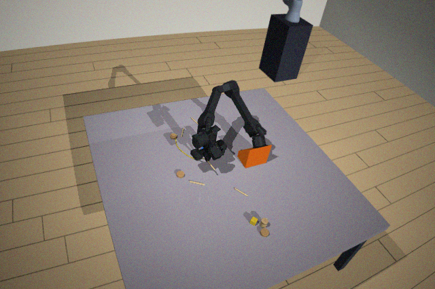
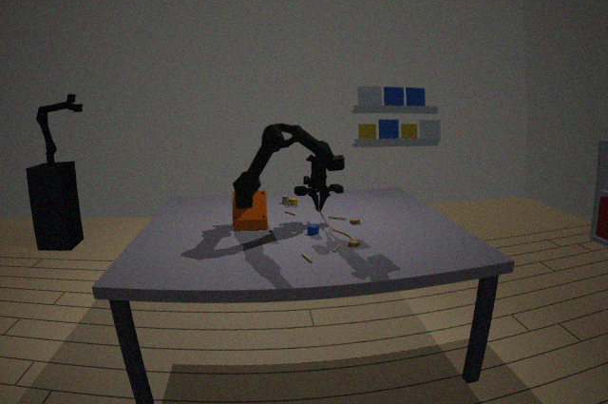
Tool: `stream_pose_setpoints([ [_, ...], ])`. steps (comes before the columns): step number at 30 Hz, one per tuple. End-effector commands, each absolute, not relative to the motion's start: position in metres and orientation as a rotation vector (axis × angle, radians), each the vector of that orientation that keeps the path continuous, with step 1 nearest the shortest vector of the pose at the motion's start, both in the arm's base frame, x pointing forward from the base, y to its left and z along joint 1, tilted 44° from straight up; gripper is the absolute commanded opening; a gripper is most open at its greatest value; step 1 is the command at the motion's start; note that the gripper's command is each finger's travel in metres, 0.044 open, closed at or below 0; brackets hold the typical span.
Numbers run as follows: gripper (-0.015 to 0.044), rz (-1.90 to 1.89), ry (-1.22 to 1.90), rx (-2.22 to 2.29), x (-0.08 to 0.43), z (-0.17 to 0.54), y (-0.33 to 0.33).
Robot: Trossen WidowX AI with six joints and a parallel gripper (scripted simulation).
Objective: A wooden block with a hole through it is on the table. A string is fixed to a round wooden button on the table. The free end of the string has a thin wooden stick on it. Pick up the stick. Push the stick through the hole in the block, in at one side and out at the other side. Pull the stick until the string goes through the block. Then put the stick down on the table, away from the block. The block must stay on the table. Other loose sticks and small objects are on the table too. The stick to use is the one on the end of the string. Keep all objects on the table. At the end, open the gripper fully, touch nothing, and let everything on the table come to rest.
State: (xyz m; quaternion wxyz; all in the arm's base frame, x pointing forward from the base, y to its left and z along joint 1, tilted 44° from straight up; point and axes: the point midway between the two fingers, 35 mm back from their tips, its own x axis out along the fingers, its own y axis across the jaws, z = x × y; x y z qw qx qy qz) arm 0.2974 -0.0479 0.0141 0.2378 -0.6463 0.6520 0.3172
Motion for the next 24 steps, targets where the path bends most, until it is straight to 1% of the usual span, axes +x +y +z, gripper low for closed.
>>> stream_pose_setpoints([
  [1,0.0,0.714,1.795,-1.686,0.304,0.018,-0.049],
  [24,0.0,-0.086,1.723,-1.091,0.323,0.028,-0.059],
])
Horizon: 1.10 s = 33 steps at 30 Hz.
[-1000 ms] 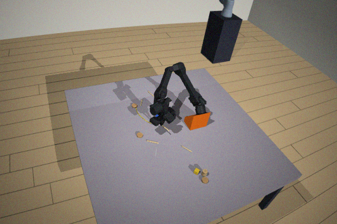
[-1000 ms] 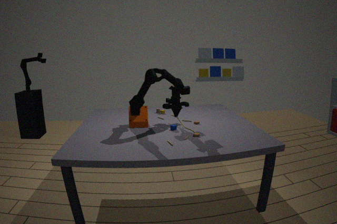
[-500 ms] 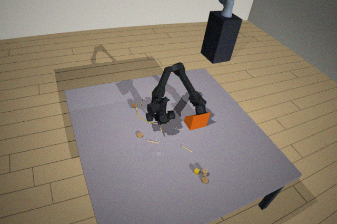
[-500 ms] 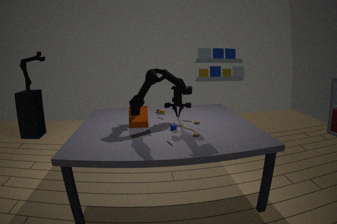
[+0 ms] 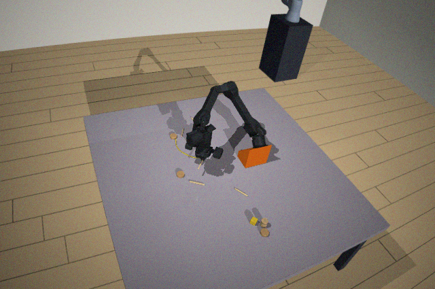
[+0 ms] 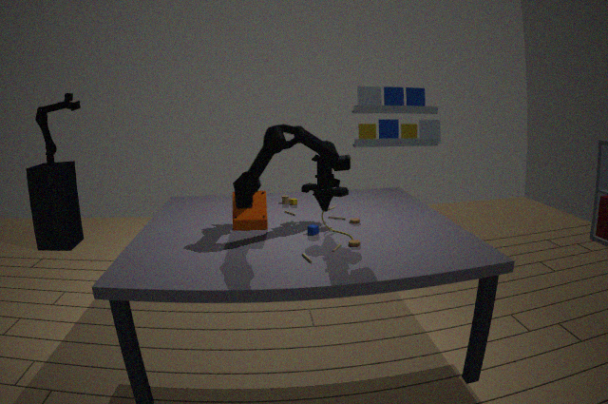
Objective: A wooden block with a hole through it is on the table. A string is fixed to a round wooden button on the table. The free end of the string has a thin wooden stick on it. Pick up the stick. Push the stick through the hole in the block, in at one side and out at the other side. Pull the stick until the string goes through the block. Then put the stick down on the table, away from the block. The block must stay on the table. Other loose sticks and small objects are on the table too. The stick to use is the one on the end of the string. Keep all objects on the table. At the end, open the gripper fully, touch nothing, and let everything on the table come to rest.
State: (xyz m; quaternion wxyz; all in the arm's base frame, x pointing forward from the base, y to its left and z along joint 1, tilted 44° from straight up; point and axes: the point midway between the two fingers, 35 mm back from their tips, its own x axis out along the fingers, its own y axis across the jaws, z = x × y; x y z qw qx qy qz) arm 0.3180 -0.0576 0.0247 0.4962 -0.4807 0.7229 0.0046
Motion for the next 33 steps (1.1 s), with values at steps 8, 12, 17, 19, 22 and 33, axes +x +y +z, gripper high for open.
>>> stream_pose_setpoints([
  [8,0.0,-0.33,1.647,-0.871,0.329,0.032,-0.063],
  [12,0.0,-0.446,1.601,-0.759,0.332,0.033,-0.064],
  [17,0.0,-0.586,1.535,-0.619,0.336,0.036,-0.067],
  [19,0.0,-0.64,1.506,-0.562,0.337,0.037,-0.068],
  [22,0.0,-0.719,1.461,-0.477,0.34,0.038,-0.069],
  [33,0.0,-0.989,1.27,-0.163,0.347,0.043,-0.075],
])
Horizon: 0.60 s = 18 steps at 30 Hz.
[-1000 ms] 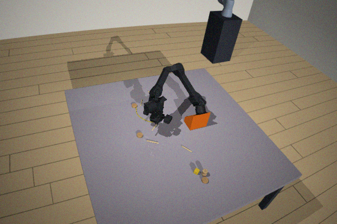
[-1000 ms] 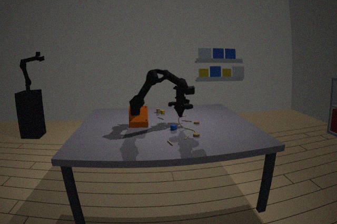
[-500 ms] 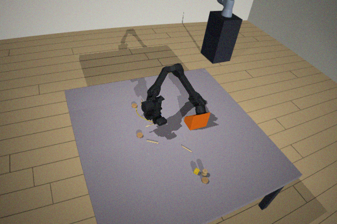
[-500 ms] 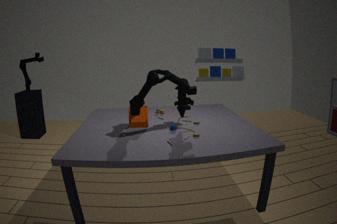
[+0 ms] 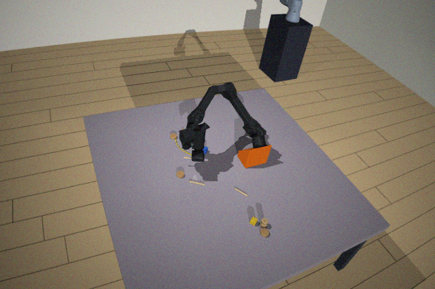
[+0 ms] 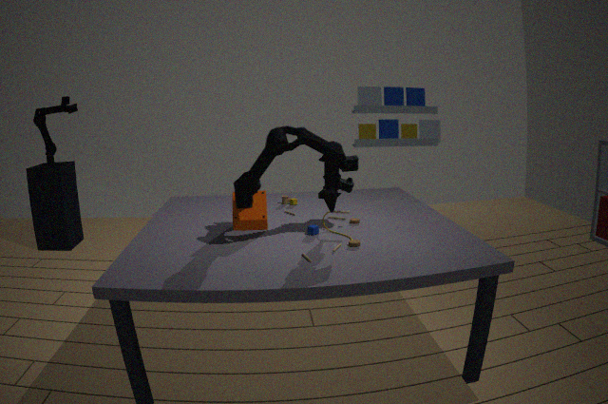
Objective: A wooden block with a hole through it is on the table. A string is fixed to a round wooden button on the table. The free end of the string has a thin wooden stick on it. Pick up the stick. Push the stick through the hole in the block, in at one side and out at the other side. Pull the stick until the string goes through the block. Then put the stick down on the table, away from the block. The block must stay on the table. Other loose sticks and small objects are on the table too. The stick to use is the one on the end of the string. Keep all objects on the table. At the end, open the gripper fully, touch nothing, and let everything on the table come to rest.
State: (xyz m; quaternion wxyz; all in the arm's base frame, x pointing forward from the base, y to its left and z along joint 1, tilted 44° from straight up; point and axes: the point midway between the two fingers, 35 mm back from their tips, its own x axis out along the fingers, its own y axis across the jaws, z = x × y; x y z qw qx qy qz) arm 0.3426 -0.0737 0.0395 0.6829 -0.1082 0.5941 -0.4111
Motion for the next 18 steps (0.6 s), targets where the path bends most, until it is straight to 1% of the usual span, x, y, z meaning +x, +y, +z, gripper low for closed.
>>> stream_pose_setpoints([
  [1,0.0,-1.012,1.251,-0.135,0.348,0.044,-0.076],
  [18,0.0,-1.358,0.881,0.351,0.359,0.052,-0.085],
])
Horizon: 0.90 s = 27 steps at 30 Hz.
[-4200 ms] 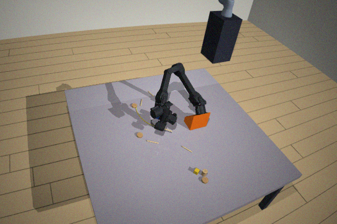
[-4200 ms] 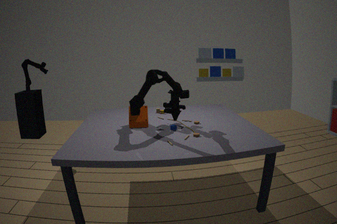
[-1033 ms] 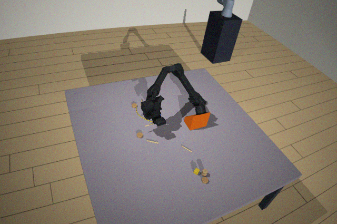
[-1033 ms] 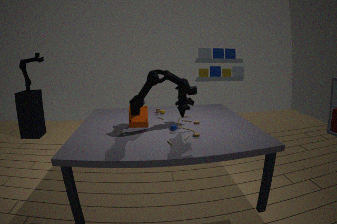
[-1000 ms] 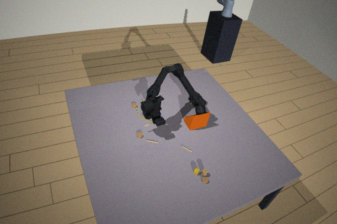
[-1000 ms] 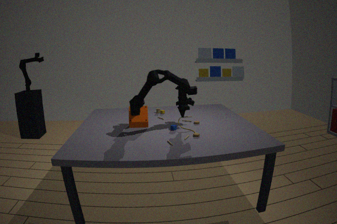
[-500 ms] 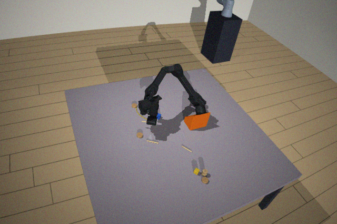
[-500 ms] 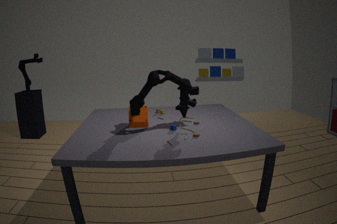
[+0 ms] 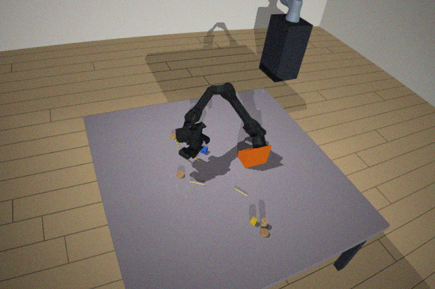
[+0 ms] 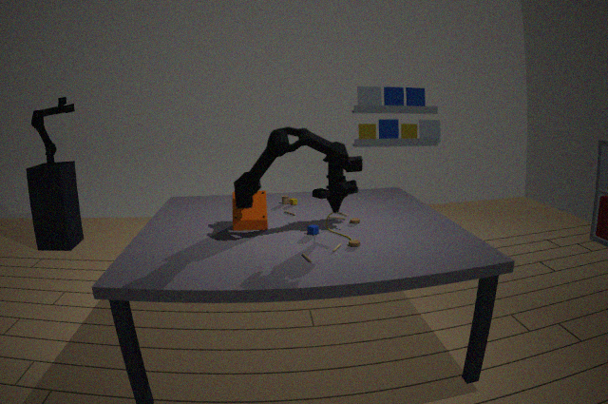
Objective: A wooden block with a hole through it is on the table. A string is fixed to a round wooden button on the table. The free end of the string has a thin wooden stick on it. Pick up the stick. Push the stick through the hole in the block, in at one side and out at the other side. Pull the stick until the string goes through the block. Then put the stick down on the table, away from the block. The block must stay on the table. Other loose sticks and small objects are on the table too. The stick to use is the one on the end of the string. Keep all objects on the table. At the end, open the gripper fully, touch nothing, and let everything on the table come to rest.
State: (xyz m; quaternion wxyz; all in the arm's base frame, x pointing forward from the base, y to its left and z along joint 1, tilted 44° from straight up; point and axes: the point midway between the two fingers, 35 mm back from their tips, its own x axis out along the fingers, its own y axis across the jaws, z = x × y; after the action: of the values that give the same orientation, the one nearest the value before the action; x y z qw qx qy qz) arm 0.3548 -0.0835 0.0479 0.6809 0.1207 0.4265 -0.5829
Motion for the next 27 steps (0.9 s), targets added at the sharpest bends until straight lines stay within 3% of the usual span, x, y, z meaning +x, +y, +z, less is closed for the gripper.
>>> stream_pose_setpoints([
  [1,0.0,-1.375,0.856,0.38,0.36,0.052,-0.086],
  [27,0.0,-1.721,0.127,1.104,0.376,0.065,-0.101],
])
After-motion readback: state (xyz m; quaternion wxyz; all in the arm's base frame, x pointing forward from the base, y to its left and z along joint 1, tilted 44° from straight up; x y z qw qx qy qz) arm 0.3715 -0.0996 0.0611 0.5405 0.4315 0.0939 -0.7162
